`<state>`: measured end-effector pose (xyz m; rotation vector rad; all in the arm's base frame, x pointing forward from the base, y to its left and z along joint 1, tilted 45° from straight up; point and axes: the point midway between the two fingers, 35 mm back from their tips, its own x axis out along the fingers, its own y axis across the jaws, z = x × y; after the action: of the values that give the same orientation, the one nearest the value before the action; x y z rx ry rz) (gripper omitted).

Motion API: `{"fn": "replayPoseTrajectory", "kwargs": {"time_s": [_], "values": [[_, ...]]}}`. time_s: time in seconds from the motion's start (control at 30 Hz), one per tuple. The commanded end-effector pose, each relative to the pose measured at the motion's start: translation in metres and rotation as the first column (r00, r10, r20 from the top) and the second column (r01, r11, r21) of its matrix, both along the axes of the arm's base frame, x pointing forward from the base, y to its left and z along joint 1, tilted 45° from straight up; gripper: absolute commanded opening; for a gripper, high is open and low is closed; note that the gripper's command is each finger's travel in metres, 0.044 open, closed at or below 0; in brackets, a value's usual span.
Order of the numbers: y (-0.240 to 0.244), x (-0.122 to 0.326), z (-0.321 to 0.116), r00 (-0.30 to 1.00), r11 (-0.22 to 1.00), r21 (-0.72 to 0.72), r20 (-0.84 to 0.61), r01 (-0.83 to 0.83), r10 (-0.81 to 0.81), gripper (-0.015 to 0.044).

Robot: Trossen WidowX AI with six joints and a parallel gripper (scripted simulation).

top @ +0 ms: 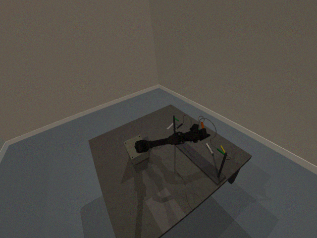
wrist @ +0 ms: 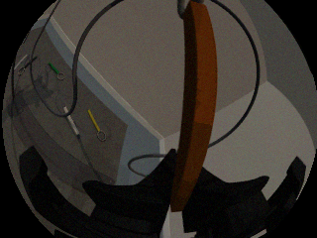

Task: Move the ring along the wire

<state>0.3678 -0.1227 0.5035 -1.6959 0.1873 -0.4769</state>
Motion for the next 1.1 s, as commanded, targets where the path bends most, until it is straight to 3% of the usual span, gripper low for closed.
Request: {"fn": "replayPoseTrajectory", "kwargs": {"time_s": [0.0,0.63,1.07], "values": [[0.001,0.000,0.002,1.000,0.998,-0.058,0.000,-0.002,0.002,-0.0150],[0.004,0.000,0.010,1.000,0.956,-0.293,0.003,0.005,-0.004,-0.0150],[0.010,-0.010,0.013,0.995,0.894,-0.438,0.053,0.095,-0.080,-0.0150]]}}
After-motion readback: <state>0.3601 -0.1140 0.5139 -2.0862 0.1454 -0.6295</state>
